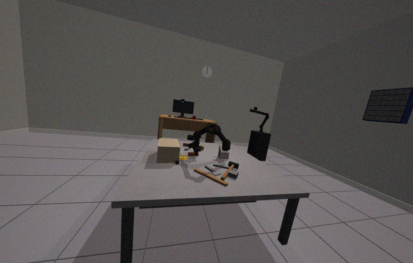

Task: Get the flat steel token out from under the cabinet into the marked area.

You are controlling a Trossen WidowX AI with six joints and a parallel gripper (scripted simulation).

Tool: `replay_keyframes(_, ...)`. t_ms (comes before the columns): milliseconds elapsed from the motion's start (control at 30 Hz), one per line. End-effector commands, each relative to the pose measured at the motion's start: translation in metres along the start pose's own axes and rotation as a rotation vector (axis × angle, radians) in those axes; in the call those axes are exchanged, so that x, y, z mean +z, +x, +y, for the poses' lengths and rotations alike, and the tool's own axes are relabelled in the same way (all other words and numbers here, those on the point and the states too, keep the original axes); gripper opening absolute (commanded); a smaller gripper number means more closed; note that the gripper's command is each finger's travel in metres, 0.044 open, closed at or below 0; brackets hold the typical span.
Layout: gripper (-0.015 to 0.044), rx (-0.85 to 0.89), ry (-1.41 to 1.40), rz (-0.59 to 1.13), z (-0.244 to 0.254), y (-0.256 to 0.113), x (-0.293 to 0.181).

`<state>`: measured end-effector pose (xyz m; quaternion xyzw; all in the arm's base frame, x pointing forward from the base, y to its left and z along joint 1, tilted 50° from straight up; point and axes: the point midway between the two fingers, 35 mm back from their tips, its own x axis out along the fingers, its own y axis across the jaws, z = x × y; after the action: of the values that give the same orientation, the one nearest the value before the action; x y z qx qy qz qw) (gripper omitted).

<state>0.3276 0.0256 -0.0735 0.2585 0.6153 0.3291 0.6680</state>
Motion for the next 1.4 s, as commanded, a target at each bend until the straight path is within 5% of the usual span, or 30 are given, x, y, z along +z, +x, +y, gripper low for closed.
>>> replay_keyframes(0,0.0000,0.000,0.001,0.007,0.001,0.001,-0.009)
replay_keyframes(1367,0.0000,0.000,0.002,0.008,-0.003,0.001,-0.060)
